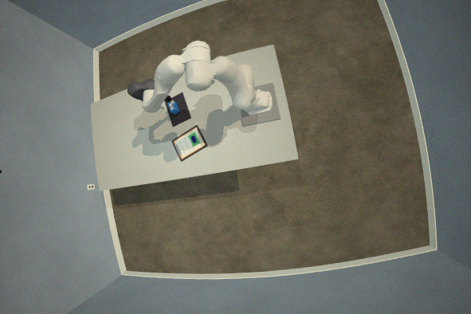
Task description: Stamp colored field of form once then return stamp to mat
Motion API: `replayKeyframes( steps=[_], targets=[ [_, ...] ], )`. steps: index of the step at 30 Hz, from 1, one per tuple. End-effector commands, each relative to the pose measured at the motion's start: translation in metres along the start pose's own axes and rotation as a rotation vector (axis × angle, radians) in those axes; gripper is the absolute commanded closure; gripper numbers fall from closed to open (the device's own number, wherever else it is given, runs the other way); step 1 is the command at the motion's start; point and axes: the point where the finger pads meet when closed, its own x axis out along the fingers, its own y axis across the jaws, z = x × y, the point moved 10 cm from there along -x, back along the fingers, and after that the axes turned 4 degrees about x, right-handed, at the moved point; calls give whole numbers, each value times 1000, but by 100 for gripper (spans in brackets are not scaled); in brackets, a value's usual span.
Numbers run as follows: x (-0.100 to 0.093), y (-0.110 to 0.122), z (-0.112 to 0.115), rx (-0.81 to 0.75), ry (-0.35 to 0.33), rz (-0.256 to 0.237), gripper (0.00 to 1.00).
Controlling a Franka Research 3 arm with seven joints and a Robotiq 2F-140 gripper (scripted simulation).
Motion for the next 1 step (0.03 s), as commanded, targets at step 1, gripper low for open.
replayKeyframes(
  steps=[1],
  targets=[
    [2,2,1,-4,-5,5,48]
  ],
)
